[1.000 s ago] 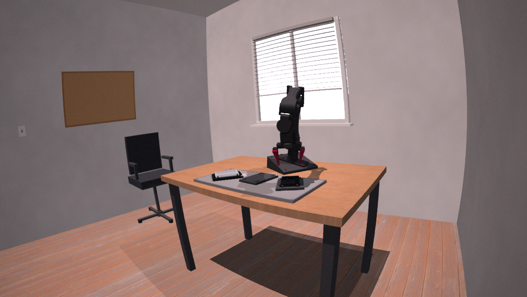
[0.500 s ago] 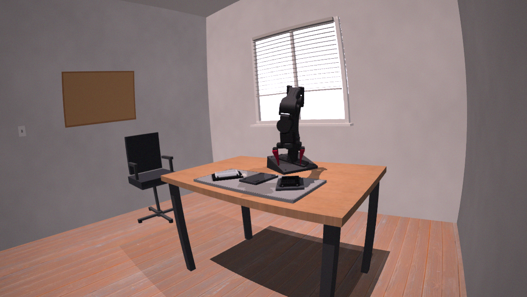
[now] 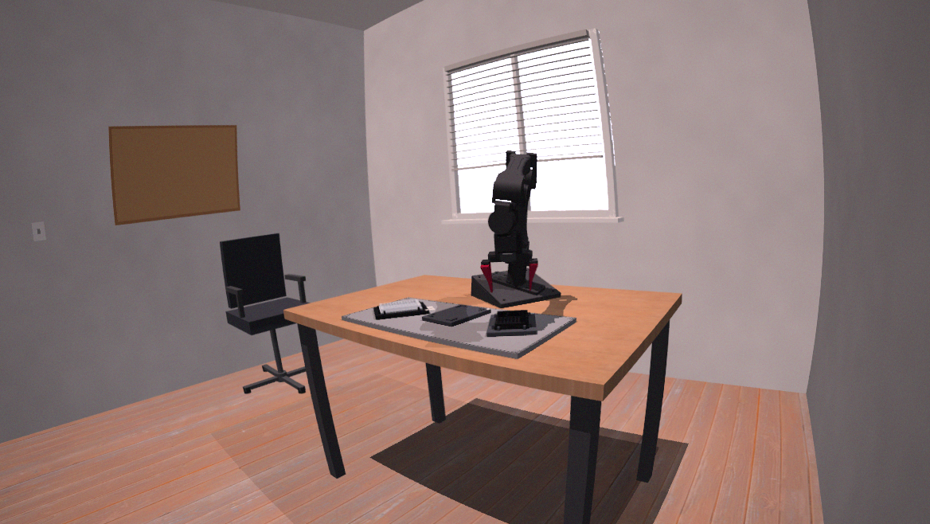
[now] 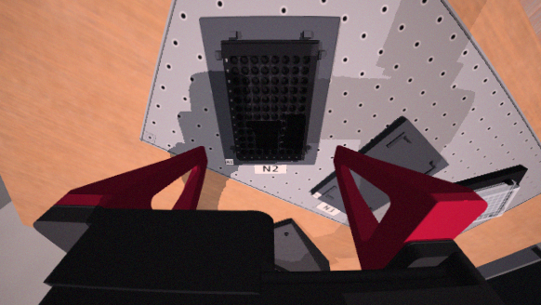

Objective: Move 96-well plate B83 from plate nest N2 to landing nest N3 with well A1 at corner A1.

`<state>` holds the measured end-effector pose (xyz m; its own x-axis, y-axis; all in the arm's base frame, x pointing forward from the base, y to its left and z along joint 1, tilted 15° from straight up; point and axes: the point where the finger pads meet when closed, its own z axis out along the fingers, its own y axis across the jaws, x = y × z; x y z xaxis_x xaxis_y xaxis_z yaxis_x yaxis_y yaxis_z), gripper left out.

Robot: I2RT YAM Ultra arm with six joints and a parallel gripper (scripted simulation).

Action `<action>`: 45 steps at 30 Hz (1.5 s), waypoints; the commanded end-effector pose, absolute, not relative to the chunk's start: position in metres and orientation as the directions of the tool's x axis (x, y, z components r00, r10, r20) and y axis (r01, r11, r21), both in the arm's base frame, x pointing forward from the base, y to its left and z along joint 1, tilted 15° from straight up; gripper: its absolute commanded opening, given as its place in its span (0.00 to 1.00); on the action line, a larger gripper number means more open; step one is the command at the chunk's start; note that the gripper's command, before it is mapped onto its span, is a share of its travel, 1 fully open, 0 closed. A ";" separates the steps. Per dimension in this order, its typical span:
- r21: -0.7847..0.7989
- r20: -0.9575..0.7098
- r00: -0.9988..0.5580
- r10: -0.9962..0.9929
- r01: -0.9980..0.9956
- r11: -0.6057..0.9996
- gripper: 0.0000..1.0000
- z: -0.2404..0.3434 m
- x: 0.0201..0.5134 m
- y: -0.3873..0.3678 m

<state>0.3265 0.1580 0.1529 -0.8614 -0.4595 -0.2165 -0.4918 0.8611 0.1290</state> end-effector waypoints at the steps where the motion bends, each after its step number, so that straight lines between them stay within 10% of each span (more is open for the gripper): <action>1: 0.127 -0.237 -0.857 -0.458 -0.494 0.860 1.00 0.156 0.330 0.159; 45: 0.127 -0.237 -0.857 -0.457 -0.494 0.860 1.00 0.094 0.339 0.174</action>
<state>0.3306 0.1707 0.0891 -0.8631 -0.4651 -0.1967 -0.4933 0.8598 0.1318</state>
